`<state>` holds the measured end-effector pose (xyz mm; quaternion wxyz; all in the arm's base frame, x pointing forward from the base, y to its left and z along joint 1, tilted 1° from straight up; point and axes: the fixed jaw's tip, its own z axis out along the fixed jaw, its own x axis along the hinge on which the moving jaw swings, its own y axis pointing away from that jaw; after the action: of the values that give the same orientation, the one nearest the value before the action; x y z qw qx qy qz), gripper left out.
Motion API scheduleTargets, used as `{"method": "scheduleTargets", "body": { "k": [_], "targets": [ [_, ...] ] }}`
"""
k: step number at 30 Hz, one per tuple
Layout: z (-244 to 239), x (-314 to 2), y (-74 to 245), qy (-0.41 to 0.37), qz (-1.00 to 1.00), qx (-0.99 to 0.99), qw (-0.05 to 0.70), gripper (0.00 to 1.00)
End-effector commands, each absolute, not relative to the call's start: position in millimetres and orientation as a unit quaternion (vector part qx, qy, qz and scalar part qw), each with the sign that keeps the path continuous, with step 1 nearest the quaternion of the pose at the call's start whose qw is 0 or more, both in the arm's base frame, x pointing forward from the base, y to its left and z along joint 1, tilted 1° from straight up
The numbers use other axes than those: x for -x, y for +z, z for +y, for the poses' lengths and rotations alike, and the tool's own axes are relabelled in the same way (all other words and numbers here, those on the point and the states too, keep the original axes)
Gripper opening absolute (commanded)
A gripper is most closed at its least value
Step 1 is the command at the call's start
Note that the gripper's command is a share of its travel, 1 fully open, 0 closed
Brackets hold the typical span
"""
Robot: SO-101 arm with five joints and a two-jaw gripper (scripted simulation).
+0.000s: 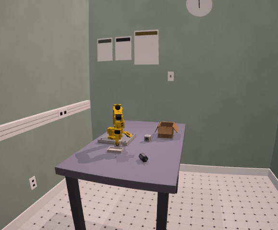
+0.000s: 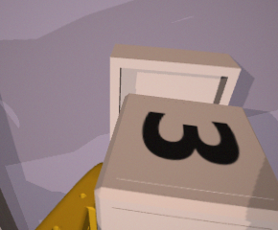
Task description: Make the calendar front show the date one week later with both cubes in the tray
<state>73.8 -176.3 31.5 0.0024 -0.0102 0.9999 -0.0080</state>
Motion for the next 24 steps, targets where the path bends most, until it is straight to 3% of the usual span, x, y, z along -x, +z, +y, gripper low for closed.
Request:
{"method": "scheduleTargets", "body": {
  "k": [1, 24],
  "targets": [
    [-173.3, -74.4, 26.2, -0.001, 1.000, 0.009, 0.000, 0.00],
    [-172.4, -74.1, 19.4, -0.001, 1.000, 0.009, 0.000, 0.00]
  ]
}}
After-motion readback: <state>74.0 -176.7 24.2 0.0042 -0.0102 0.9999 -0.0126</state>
